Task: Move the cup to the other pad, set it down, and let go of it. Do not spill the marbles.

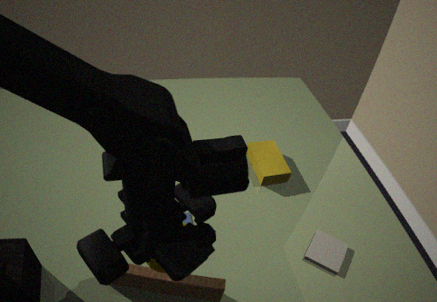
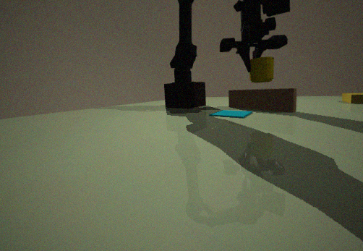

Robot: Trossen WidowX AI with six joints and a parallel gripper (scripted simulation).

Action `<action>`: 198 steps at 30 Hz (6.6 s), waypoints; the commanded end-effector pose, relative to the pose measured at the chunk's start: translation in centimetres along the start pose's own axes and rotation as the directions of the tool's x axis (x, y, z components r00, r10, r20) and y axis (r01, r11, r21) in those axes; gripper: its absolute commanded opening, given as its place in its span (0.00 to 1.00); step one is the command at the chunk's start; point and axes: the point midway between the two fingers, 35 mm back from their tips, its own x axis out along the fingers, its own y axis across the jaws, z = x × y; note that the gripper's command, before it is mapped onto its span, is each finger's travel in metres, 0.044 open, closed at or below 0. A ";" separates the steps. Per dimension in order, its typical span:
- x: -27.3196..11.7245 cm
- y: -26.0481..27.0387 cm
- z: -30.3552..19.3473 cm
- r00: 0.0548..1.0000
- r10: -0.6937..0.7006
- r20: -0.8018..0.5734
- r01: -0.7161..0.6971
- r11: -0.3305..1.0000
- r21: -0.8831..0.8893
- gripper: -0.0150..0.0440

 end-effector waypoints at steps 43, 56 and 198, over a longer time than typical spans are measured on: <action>-0.4 -6.6 5.9 1.000 0.002 0.007 -0.002 1.000 -0.004 0.25; -0.5 -8.4 7.4 1.000 0.000 0.009 0.000 1.000 -0.004 0.25; 2.5 -11.5 9.2 1.000 -0.009 0.003 0.009 1.000 0.001 0.55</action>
